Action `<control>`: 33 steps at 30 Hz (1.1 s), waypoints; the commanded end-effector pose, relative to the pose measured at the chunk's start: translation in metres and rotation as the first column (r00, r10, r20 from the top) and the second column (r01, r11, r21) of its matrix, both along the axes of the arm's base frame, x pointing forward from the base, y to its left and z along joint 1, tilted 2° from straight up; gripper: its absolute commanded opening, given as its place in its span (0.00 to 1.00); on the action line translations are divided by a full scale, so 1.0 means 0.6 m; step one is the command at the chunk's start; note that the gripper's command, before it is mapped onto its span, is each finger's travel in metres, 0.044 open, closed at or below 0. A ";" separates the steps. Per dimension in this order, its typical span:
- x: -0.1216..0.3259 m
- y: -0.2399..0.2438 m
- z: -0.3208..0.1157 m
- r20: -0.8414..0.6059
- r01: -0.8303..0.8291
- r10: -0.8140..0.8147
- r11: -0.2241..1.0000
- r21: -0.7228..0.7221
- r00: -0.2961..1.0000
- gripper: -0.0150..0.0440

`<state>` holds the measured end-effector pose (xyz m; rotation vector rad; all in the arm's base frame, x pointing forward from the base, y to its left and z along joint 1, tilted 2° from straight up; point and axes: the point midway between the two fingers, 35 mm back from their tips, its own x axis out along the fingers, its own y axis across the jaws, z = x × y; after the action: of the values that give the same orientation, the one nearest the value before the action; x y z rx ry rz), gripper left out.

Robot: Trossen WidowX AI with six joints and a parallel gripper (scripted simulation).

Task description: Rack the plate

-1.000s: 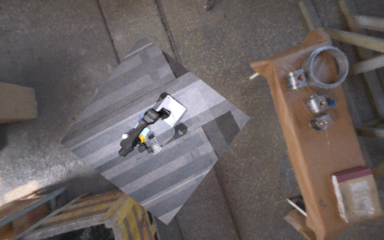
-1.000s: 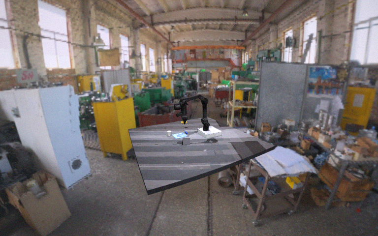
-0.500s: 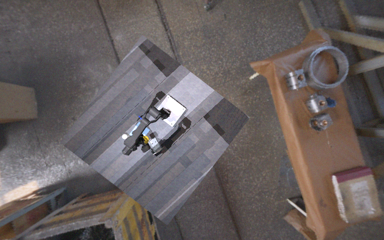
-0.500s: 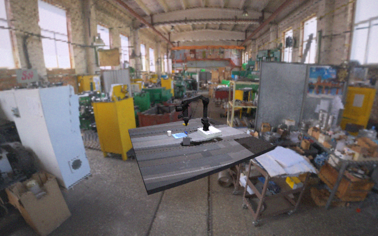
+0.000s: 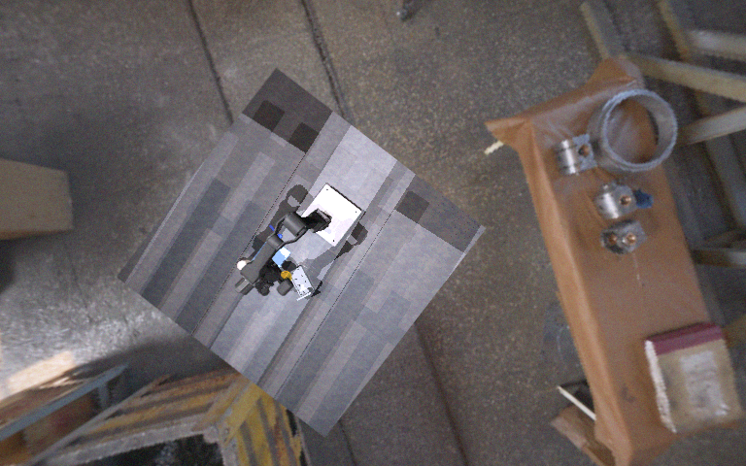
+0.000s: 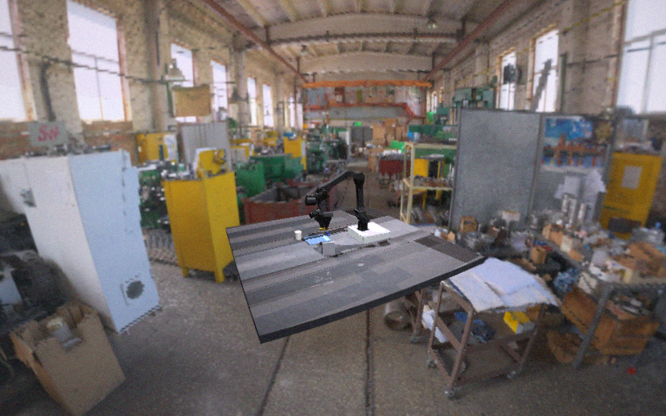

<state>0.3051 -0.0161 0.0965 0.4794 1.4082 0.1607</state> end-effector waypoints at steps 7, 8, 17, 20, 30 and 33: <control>0.024 0.007 -0.045 0.233 -0.184 0.150 0.974 0.132 0.961 0.25; 0.025 0.007 -0.049 0.256 -0.200 0.159 0.970 0.140 0.954 0.25; 0.029 0.004 -0.077 0.468 -0.330 0.218 0.928 0.172 0.857 0.25; 0.029 0.003 -0.084 0.537 -0.368 0.228 0.914 0.169 0.812 0.25; 0.019 0.002 -0.098 0.755 -0.481 0.243 0.870 0.108 0.609 0.25; 0.014 0.002 -0.099 0.812 -0.507 0.244 0.859 0.073 0.530 0.25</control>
<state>0.3167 -0.0152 0.0375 0.3096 0.6812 0.8256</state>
